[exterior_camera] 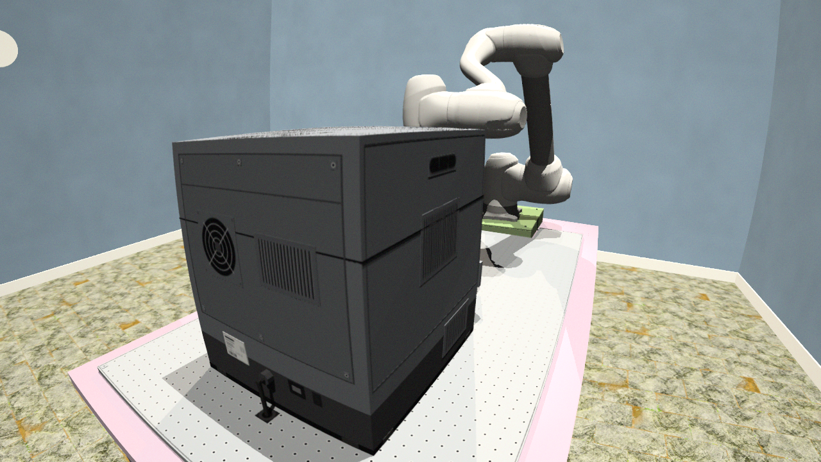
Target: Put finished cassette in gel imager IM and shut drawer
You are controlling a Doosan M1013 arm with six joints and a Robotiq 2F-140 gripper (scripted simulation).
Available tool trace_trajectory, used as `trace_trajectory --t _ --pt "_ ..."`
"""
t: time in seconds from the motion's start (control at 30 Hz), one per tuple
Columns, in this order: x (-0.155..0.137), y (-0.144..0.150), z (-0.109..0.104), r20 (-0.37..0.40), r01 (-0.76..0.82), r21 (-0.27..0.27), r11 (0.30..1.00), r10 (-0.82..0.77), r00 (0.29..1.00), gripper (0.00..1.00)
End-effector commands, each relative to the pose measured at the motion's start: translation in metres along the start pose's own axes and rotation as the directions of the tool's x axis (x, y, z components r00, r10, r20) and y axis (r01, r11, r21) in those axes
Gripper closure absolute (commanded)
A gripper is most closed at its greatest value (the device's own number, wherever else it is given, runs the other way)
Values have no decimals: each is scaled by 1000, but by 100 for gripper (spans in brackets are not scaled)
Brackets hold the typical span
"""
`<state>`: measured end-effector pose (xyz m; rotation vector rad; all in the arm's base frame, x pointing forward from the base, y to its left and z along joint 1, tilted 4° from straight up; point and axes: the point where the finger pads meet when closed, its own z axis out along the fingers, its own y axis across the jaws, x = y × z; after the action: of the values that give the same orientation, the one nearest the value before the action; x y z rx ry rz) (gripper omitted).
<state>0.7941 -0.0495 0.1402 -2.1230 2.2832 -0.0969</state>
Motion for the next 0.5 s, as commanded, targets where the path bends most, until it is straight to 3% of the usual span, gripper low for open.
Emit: trace_trajectory --t 0.0,0.47 --pt "0 -1 2 0 0 0 1000 0 1000 90" --pt "0 -10 16 0 0 0 1000 0 1000 90"
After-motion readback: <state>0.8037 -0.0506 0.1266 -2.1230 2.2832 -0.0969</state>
